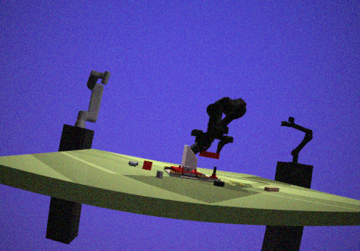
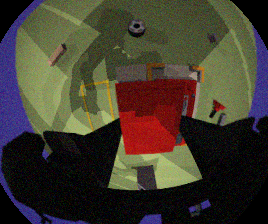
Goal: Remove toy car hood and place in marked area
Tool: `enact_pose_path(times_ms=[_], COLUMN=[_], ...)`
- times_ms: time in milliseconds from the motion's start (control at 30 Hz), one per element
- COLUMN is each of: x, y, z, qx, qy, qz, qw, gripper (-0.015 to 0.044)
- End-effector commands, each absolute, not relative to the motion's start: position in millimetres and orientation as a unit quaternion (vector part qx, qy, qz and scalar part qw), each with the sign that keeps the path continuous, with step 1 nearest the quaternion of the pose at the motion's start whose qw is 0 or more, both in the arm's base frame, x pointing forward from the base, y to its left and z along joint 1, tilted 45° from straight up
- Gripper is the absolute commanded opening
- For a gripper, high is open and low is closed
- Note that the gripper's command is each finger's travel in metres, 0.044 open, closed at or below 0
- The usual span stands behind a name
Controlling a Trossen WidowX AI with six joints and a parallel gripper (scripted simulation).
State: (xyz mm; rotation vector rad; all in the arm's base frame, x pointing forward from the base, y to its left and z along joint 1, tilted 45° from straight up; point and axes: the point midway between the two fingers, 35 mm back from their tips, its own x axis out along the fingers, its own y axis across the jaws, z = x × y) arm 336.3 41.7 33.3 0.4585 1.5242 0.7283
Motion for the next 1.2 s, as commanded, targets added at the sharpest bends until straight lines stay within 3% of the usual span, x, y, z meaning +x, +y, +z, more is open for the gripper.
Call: enact_pose_path(times_ms=[0, 1167], x=[332, 286], y=[53, 122], z=[46, 119], qx=[0.203, 0.206], qy=[0.669, 0.666], qz=[0.320, 0.329], qw=[0.640, 0.637], gripper=[0.0000, 0.0000])
